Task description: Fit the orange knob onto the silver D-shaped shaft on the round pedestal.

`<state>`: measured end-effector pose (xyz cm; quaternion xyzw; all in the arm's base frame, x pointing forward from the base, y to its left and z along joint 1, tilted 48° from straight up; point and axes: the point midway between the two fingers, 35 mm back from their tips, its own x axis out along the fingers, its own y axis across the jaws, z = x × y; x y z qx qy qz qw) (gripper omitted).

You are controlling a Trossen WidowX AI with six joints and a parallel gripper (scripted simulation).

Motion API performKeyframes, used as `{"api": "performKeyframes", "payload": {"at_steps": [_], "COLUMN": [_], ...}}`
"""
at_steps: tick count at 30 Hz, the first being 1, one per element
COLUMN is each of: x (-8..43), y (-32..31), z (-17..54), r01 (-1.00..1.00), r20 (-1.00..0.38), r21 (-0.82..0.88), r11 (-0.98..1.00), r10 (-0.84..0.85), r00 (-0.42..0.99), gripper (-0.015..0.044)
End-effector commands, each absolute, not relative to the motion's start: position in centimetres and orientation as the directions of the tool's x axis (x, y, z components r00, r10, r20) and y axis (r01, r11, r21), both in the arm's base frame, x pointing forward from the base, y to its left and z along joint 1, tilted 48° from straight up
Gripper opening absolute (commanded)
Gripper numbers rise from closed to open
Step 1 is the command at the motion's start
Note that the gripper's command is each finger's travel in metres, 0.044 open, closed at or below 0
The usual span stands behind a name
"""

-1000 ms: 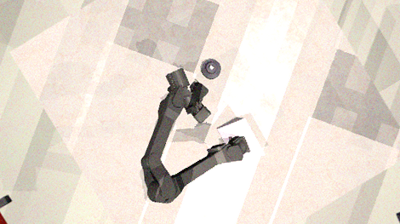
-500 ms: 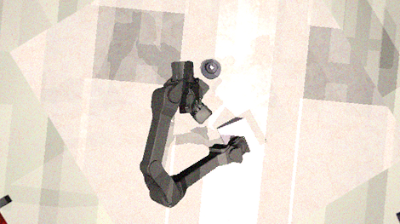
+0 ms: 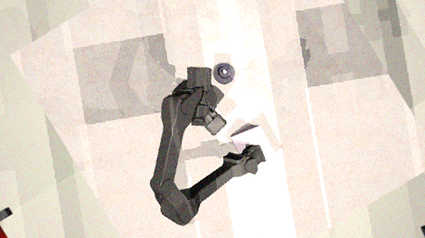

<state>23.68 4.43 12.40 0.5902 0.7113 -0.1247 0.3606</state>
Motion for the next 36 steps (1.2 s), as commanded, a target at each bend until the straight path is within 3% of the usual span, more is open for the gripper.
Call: {"api": "performKeyframes", "payload": {"at_steps": [1,18,36], "x": [23.8,24.1,24.5], "y": [3.8,1.3,-1.3], "z": [13.0,15.6,18.3], "r01": [0.930,0.852,0.653], "r20": [-0.637,-0.484,-0.261], "r21": [0.309,0.515,0.656], "r11": [0.201,-0.091,-0.379], "r10": [0.770,0.790,0.697], "r00": [0.045,0.377,0.667], "gripper": [0.0000,0.0000,0.0000]}}
